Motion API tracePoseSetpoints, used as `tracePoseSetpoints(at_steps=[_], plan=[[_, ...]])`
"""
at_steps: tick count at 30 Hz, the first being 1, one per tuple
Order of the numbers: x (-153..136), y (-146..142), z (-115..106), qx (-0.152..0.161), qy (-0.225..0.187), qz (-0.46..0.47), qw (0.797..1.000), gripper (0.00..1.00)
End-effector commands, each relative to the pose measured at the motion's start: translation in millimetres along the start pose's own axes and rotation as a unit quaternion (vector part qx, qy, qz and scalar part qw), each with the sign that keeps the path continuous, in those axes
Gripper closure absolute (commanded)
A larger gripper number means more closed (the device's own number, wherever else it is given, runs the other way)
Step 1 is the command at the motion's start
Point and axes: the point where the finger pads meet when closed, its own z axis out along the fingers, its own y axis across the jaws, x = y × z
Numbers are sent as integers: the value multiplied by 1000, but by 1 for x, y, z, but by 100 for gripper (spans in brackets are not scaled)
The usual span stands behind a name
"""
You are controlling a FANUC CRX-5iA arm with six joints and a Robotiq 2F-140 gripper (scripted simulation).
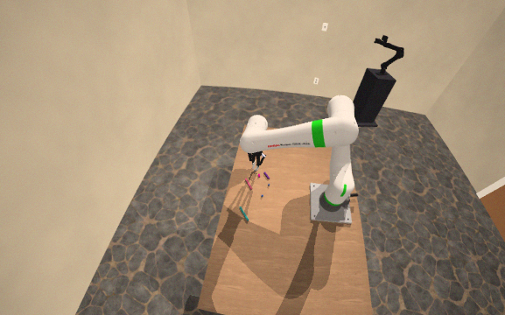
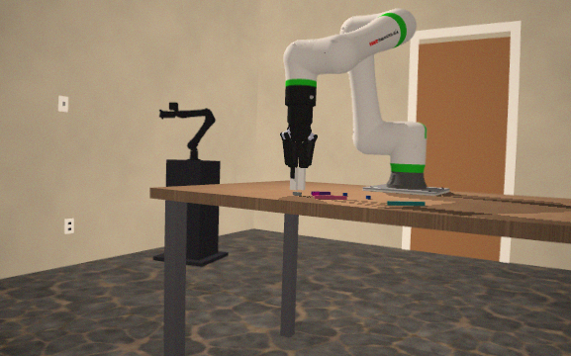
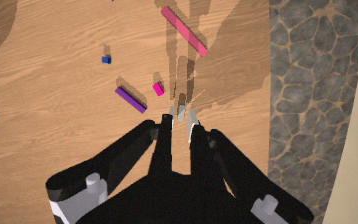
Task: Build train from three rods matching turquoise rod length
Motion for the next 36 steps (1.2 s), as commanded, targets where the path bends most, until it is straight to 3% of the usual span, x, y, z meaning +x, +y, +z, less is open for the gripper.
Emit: tracePoseSetpoints(at_steps=[1, 36], plan=[[0, 0, 2, 0, 0, 0, 1000, 85], [0, 0, 16, 0, 0, 0, 1000, 85]])
